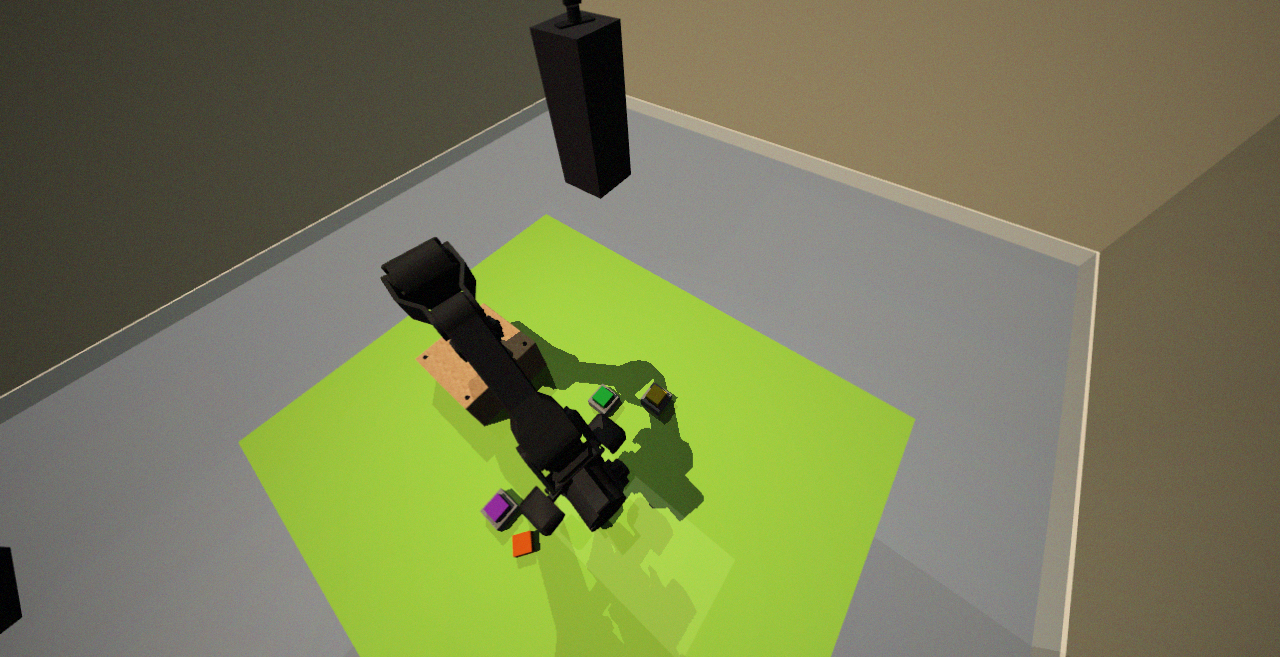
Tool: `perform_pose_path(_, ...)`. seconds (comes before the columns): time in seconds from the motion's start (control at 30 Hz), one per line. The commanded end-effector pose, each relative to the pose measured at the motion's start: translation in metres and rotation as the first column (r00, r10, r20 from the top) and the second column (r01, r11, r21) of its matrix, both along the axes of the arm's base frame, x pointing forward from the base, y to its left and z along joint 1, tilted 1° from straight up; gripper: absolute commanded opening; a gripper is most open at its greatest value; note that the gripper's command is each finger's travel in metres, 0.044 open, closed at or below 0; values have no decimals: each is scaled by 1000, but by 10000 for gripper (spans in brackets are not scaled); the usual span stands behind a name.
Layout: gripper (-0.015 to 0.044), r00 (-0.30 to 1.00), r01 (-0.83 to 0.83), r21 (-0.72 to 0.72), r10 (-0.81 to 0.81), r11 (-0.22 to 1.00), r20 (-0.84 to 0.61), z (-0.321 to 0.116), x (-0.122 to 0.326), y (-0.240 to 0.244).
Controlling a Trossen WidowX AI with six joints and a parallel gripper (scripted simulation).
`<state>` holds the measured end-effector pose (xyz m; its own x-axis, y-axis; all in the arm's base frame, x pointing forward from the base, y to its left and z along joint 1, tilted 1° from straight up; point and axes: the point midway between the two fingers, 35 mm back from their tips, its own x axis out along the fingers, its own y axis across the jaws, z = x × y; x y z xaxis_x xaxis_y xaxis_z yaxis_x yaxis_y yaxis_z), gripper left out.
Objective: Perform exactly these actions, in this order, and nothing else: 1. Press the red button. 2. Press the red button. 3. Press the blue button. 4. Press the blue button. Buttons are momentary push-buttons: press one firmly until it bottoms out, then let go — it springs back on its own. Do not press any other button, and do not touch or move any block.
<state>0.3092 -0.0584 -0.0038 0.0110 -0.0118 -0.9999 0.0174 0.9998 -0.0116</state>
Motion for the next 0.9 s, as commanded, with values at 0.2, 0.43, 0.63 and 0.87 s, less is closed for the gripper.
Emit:
perform_pose_path(0.2,20,1000,-4,-4,4,1000,-4,-16,-1,-1)
perform_pose_path(0.43,20,1000,-4,-4,4,1000,-5,-28,-1,-1)
perform_pose_path(0.63,20,1000,-4,-4,4,1000,-5,-30,-1,-1)
perform_pose_path(0.87,20,1000,-4,-4,4,1000,-5,-30,-1,-1)
